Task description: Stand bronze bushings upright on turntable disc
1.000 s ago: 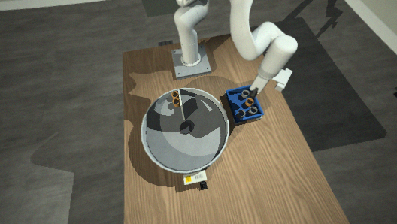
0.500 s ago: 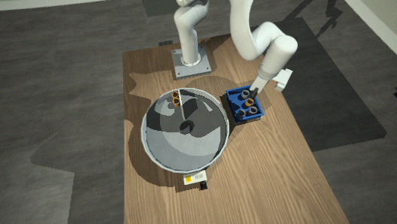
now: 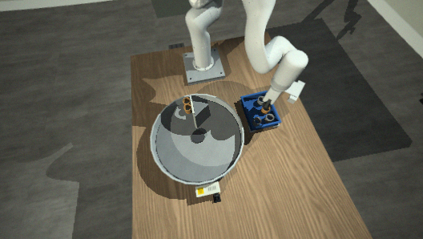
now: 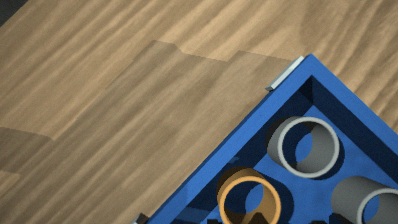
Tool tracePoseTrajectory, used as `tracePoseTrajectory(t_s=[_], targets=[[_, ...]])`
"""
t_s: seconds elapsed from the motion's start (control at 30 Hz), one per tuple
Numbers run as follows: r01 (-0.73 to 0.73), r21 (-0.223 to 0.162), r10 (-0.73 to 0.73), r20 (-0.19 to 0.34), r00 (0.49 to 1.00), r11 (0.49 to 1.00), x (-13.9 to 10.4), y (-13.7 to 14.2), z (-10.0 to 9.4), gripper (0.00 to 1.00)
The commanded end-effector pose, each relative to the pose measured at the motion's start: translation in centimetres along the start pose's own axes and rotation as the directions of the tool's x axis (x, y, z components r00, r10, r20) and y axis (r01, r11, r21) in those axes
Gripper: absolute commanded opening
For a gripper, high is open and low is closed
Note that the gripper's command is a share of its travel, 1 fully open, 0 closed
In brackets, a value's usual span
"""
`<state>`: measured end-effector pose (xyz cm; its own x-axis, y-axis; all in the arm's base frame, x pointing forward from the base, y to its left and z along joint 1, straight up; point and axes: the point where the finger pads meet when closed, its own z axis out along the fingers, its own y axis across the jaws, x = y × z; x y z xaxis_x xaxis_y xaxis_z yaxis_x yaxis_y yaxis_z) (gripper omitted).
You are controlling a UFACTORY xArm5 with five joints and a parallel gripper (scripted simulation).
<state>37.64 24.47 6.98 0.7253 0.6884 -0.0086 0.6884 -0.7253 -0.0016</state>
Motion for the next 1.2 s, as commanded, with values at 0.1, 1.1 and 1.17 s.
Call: tracePoseTrajectory(t_s=[0.1, 1.1, 1.17], targets=[[0.0, -0.001, 0.0, -0.007, 1.0, 1.0, 0.4, 0.0, 2.1, 0.48], [0.0, -0.001, 0.0, -0.007, 1.0, 1.0, 0.4, 0.0, 3.4, 0.48], [0.0, -0.001, 0.0, -0.007, 1.0, 1.0, 0.4, 0.0, 3.4, 0.48]])
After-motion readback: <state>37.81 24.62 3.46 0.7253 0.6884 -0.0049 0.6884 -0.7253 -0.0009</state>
